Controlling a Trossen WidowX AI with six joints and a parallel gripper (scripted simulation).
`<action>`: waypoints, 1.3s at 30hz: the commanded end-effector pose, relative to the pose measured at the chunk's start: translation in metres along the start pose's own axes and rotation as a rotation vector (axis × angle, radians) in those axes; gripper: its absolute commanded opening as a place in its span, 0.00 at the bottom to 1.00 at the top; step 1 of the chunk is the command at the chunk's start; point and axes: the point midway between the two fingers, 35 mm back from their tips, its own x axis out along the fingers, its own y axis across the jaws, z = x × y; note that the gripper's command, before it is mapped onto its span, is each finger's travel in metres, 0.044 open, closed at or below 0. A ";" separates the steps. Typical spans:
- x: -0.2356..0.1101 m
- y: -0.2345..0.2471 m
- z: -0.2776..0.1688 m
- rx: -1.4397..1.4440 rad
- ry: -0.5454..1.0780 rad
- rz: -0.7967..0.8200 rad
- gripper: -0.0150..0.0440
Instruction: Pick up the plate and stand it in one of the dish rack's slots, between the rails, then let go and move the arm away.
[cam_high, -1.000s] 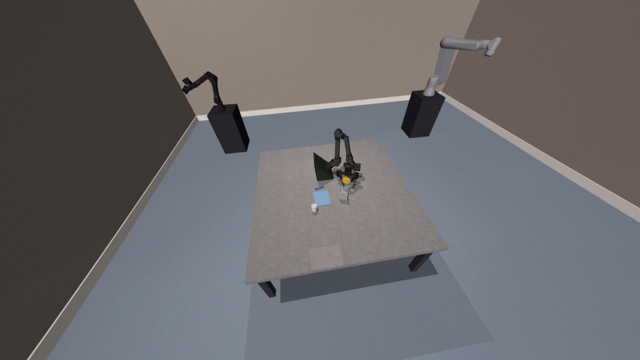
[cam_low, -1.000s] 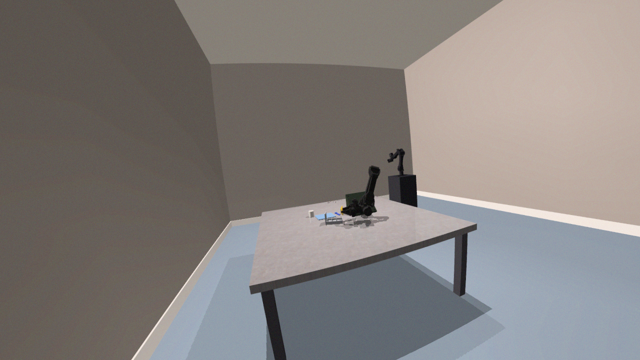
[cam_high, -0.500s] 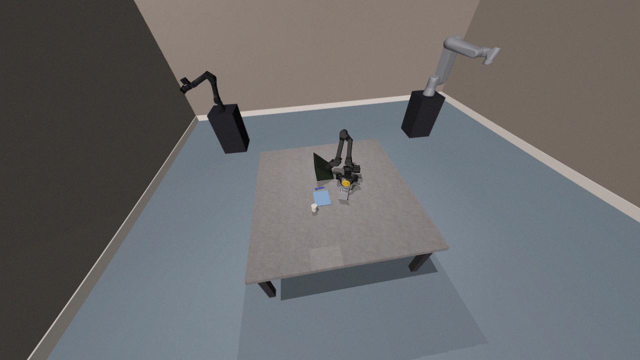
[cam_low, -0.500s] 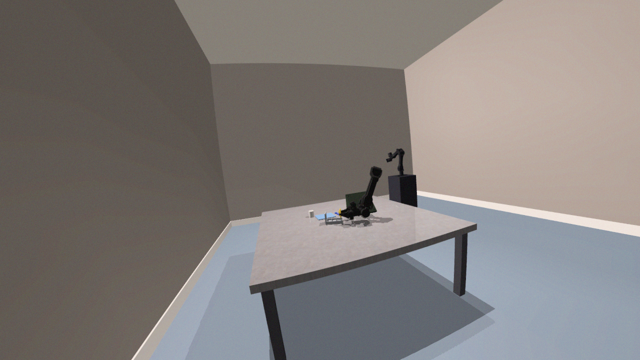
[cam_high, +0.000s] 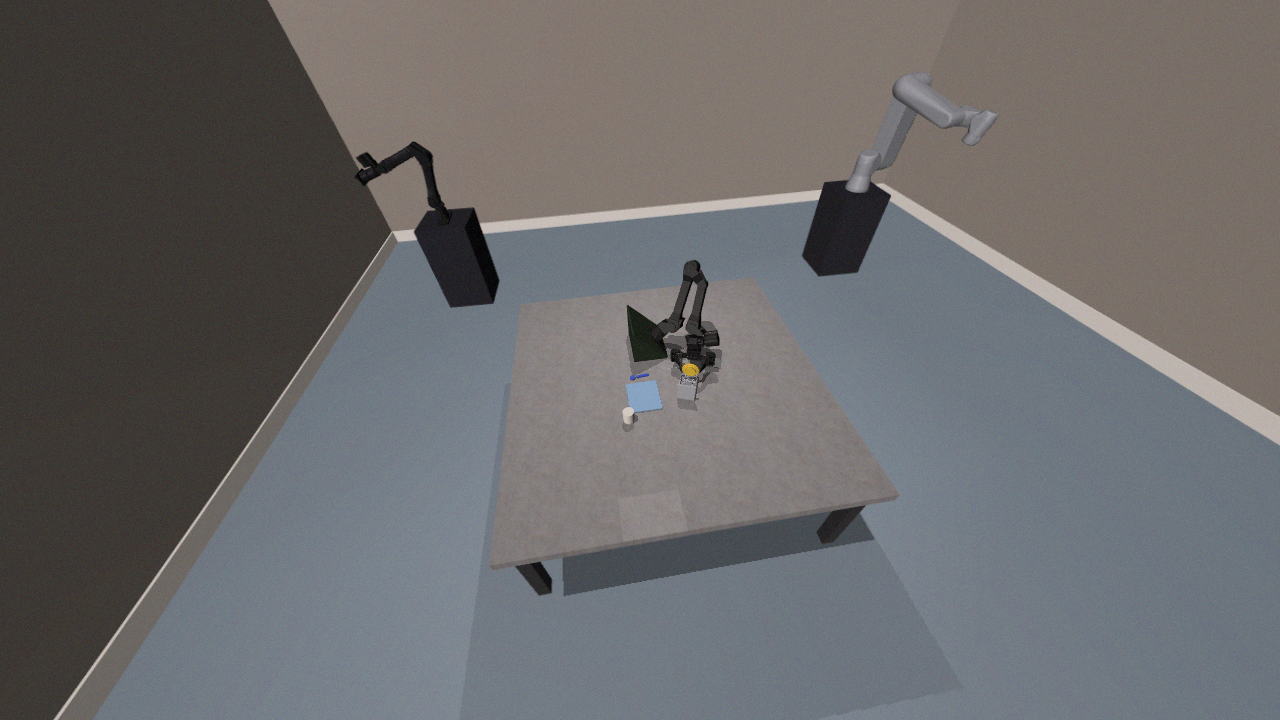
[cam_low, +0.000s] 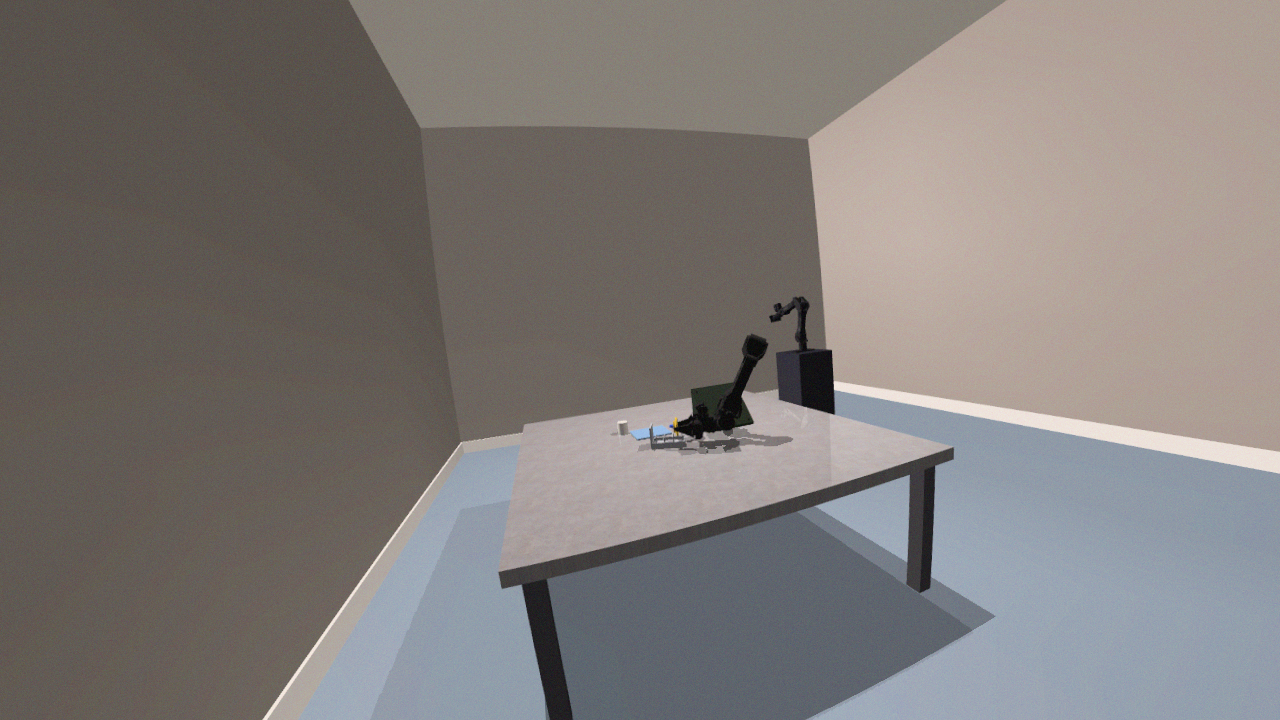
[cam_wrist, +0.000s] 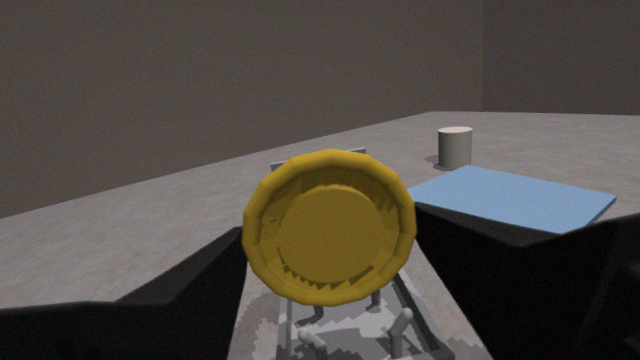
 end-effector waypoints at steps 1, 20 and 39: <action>0.002 -0.004 -0.004 -0.011 0.002 -0.003 0.25; 0.002 -0.003 -0.015 -0.008 0.008 0.000 0.30; 0.002 -0.003 -0.015 -0.006 0.007 0.000 0.93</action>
